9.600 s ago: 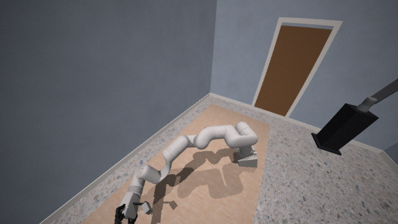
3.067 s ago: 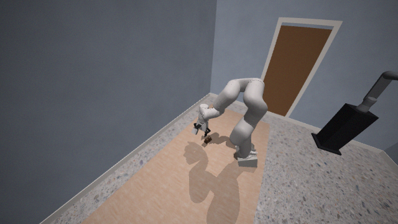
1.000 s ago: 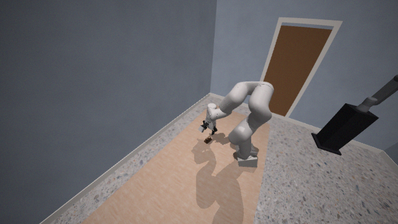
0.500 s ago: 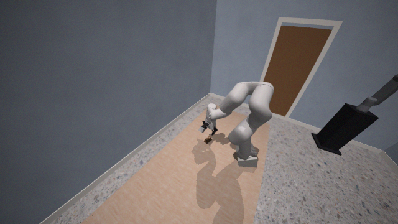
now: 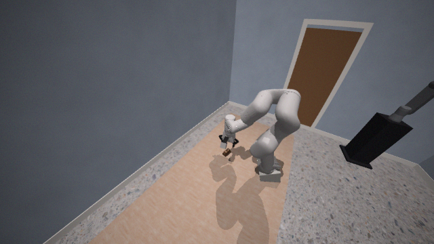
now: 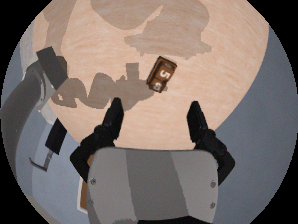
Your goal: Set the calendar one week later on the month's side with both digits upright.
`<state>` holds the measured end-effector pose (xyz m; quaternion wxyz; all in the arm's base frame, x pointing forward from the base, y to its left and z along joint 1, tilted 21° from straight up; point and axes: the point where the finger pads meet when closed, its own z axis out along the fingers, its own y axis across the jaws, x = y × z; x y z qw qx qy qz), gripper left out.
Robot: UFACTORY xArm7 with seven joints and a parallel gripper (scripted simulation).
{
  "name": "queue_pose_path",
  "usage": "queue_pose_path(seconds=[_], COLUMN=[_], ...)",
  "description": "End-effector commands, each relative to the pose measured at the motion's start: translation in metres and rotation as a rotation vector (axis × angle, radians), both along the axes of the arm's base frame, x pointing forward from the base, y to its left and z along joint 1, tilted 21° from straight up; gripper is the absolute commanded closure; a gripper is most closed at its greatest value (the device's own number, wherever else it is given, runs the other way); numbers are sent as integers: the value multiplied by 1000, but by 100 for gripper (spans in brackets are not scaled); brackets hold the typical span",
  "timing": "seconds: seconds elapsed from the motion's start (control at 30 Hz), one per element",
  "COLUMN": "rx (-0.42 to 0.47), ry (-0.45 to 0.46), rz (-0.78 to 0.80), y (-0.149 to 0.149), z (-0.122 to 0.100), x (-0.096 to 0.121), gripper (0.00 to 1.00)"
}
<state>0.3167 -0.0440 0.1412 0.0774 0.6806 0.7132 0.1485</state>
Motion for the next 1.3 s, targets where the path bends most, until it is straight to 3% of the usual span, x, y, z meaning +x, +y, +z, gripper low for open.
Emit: queue_pose_path(seconds=[0.0, 0.07, 0.57, 1.03, 1.13, 1.17, 1.27], rx=[-33, -70, -190, -332, -337, -369, -389], ry=[-18, -27, -58, -99, -101, -110, -117], rz=[110, 214, 556, 975, 992, 1085, 1148], y=[5, 9, 25, 43, 44, 48, 51], z=[0, -1, -3, -7, -7, -8, -8], x=[-1, -3, -9, -16, -17, -18, -19], gripper=[0, 0, 0, 0, 0, 0, 0])
